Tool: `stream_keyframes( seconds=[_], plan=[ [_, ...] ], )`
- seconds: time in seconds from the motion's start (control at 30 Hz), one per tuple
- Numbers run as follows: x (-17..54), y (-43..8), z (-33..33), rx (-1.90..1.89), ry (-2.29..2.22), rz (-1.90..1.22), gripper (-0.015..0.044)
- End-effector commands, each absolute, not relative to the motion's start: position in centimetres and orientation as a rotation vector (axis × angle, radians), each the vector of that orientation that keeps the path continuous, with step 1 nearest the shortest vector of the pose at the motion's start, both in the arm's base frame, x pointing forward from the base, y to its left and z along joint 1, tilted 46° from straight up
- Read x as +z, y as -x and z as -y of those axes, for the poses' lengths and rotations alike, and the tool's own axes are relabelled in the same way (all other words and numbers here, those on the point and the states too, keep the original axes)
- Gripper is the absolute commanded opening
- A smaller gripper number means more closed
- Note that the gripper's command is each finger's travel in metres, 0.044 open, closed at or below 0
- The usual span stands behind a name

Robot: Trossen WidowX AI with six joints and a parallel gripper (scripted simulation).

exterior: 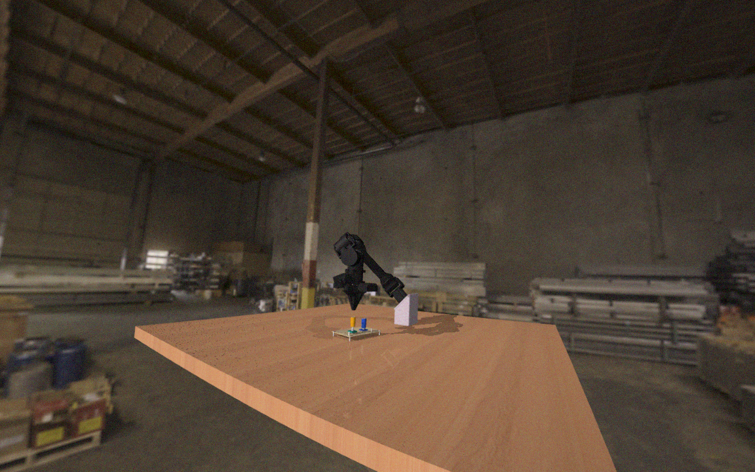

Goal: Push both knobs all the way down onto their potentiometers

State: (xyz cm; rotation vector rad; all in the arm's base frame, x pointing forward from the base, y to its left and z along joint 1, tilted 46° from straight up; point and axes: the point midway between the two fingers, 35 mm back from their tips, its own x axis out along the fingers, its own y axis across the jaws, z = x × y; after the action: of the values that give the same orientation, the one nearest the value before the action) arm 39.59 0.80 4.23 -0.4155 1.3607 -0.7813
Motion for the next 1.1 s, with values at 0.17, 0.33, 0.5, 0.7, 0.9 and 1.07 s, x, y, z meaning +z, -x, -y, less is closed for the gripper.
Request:
stream_keyframes(
  seconds=[0.17, 0.33, 0.5, 0.7, 0.9, 1.07],
  plan=[
    [3.4, -39.6, 0.0, -0.778, 0.424, -1.361, 0.0],
    [2.8, -39.6, 0.6, -0.779, 0.424, -1.361, 0.0],
    [2.8, -39.6, 0.6, -0.779, 0.424, -1.361, 0.0],
    [2.8, -39.6, 0.6, -0.779, 0.424, -1.361, 0.0],
    [2.6, -39.6, 0.7, -0.779, 0.424, -1.361, 0.0],
    [2.5, -39.6, 0.8, -0.779, 0.424, -1.361, 0.0]
  ],
)
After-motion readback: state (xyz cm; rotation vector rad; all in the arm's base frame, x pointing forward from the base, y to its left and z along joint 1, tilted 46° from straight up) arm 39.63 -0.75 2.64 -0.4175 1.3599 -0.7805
